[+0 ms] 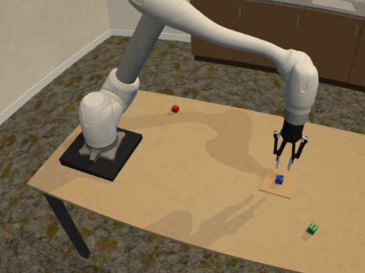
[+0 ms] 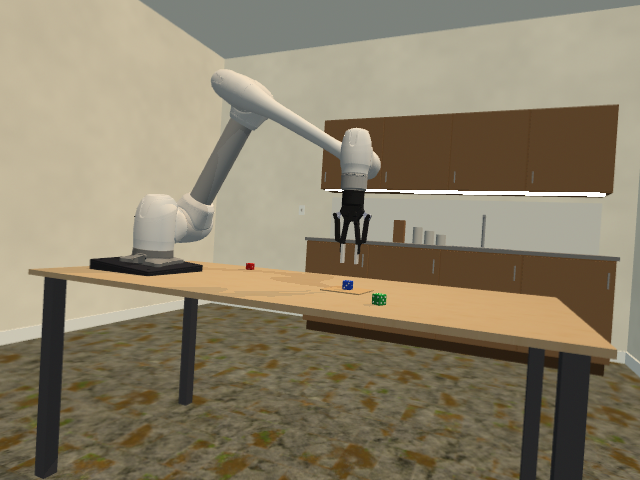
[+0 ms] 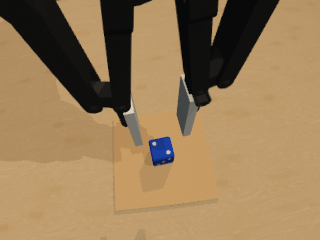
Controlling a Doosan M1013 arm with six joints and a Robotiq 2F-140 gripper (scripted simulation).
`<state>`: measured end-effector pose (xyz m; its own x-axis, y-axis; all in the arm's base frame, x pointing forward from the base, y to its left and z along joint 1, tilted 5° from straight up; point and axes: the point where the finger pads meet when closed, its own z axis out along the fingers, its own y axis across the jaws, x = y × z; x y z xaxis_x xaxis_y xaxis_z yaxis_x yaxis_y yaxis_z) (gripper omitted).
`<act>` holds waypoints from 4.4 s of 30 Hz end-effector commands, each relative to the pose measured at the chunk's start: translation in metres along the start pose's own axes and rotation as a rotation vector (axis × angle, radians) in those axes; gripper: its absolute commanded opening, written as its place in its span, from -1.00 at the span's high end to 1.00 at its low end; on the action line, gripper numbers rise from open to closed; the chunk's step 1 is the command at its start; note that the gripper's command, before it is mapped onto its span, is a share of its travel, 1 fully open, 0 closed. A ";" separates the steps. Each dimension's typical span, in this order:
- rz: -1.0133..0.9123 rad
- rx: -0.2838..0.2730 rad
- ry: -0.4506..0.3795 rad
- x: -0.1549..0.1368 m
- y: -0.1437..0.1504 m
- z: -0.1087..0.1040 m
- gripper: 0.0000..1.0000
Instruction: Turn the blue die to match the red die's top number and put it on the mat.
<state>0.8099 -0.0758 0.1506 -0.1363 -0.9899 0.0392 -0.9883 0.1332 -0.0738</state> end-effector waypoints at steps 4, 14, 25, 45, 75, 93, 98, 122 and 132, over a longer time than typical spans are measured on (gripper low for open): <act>0.000 0.000 0.000 0.000 0.000 0.003 0.30; 0.000 0.000 0.000 0.000 0.000 0.015 0.30; 0.000 0.000 0.000 0.000 0.000 0.029 0.30; 0.000 0.000 0.000 0.000 0.000 0.049 0.30; 0.000 0.000 0.000 0.000 0.000 0.050 0.30; 0.000 0.000 0.000 0.000 0.000 0.049 0.30; 0.000 0.000 0.000 0.000 0.000 0.041 0.30; -0.001 -0.011 0.084 -0.001 0.002 0.011 0.30; 0.000 0.000 0.262 -0.007 0.000 0.009 0.30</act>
<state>0.8111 -0.0728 0.1419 -0.1447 -0.9554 0.2576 -0.9888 0.1300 -0.0734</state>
